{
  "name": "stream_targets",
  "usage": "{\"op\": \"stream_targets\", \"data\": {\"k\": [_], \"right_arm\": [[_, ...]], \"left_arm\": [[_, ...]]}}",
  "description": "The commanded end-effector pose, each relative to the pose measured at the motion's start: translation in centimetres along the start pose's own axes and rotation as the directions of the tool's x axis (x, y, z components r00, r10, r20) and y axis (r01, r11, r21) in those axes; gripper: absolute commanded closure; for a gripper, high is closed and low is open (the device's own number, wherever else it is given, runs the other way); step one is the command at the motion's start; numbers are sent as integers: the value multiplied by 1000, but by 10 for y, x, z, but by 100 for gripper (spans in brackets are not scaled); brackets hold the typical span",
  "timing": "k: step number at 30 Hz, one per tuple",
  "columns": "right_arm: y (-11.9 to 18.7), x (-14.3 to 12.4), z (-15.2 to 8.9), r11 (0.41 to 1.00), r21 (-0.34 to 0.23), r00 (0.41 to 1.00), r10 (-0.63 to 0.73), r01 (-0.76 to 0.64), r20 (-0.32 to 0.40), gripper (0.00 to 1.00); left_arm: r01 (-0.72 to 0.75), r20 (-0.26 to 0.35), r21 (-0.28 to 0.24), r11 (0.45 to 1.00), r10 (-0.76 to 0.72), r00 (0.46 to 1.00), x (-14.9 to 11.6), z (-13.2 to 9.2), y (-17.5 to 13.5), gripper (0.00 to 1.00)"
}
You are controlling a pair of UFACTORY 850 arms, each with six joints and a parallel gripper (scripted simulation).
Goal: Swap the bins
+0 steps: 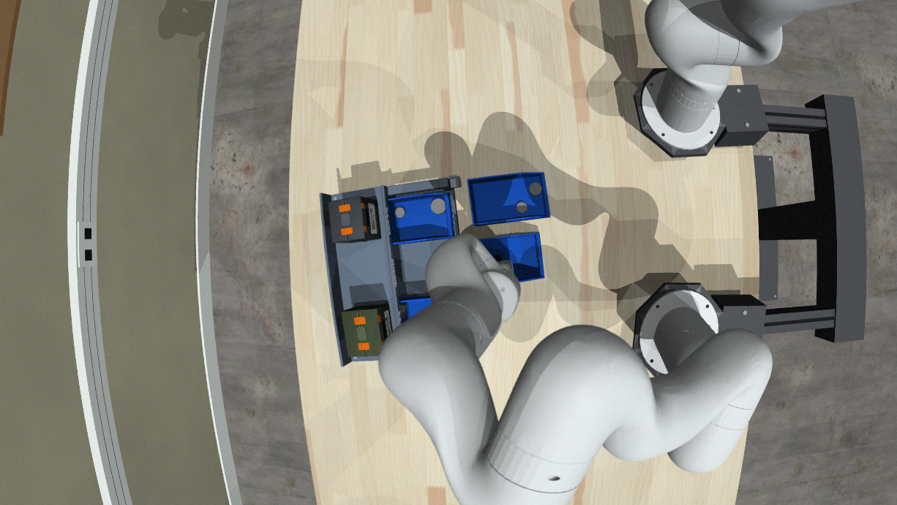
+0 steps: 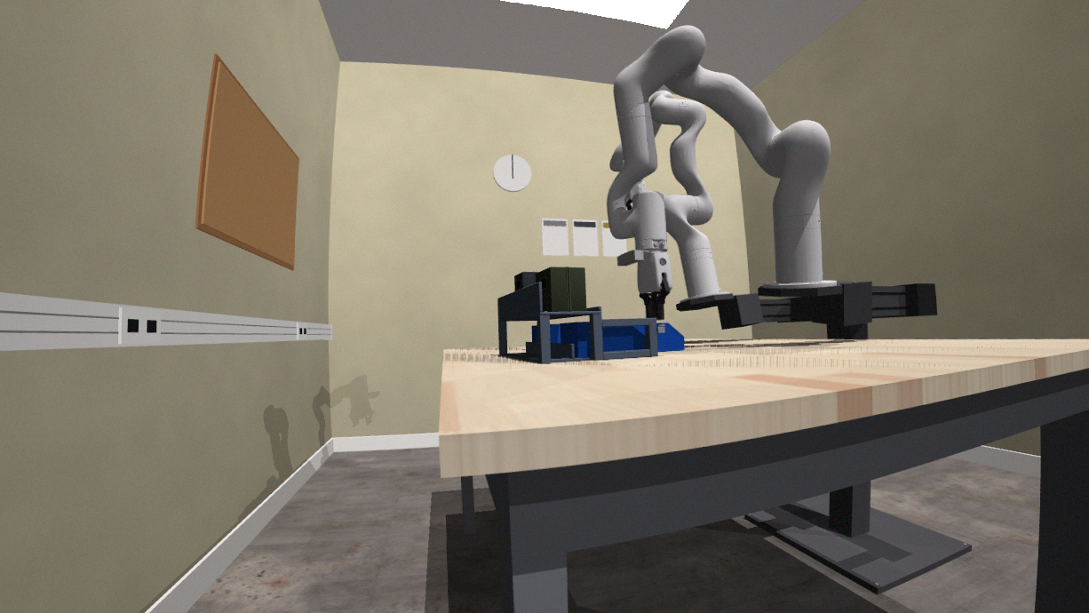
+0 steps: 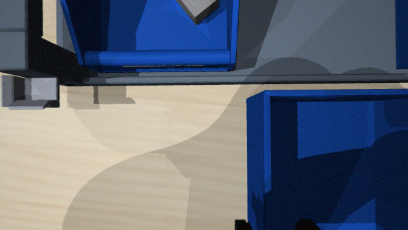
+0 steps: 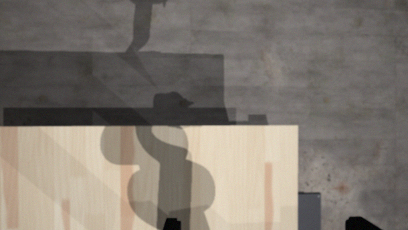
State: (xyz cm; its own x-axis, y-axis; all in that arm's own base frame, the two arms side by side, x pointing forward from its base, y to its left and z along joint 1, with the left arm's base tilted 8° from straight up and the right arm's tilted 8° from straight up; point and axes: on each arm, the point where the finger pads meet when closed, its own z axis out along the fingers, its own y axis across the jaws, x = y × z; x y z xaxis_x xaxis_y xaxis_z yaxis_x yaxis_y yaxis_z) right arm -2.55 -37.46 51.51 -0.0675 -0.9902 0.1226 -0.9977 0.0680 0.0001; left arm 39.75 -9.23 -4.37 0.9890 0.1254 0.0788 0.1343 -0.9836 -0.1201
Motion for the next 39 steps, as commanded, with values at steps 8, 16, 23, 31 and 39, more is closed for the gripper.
{"op": "stream_targets", "data": {"k": [8,16,23,31,39], "right_arm": [[0,0,-1,1000,0,1000,0,0,-2,0],[0,0,-1,1000,0,1000,0,0,-2,0],[0,0,-1,1000,0,1000,0,0,-2,0],[0,0,-1,1000,0,1000,0,0,-2,0],[0,0,-1,1000,0,1000,0,0,-2,0]], "left_arm": [[0,-1,-1,1000,0,1000,1,8,0,73],[0,-1,-1,1000,0,1000,1,20,0,73],[0,-1,-1,1000,0,1000,1,28,0,73],[0,-1,-1,1000,0,1000,1,38,0,73],[0,-1,-1,1000,0,1000,1,41,0,73]]}}
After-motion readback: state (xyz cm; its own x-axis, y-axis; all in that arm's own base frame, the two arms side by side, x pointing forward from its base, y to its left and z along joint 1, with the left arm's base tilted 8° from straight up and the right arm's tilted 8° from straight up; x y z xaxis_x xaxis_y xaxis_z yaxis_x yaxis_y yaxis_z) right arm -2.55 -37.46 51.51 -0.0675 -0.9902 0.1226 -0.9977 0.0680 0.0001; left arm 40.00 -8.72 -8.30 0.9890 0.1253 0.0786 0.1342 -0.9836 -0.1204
